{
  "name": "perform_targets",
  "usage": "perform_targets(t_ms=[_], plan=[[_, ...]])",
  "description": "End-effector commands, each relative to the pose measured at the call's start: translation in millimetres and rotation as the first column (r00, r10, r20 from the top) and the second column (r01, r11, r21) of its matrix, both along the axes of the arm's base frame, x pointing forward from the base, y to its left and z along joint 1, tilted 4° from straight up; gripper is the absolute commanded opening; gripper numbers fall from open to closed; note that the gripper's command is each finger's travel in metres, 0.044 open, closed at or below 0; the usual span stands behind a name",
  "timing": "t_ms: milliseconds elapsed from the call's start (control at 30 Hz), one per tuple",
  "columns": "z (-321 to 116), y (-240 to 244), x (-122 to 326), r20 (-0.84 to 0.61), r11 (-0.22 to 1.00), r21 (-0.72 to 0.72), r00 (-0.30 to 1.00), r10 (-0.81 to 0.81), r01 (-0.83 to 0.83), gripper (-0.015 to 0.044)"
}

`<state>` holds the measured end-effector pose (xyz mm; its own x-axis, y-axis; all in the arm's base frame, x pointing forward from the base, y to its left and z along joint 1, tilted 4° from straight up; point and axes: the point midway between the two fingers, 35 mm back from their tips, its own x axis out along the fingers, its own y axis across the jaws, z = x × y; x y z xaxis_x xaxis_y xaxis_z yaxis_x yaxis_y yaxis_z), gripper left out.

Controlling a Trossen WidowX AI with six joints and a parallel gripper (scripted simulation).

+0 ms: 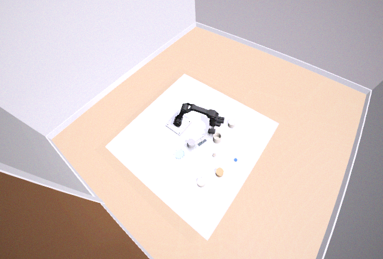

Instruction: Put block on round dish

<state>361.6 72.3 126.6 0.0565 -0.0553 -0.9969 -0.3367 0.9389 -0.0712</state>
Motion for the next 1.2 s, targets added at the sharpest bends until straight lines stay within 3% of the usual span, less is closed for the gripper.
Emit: perform_targets(t_ms=[0,1133,1167], plan=[[-8.2,0.0,-0.1,-0.007,1.0,0.002,1.0,0.004,-0.004,0.044],[-60.3,-3.1,1.4,-0.007,1.0,0.001,1.0,0.004,-0.004,0.044],[-60.3,-3.1,1.4,-0.007,1.0,0.001,1.0,0.004,-0.004,0.0414]])
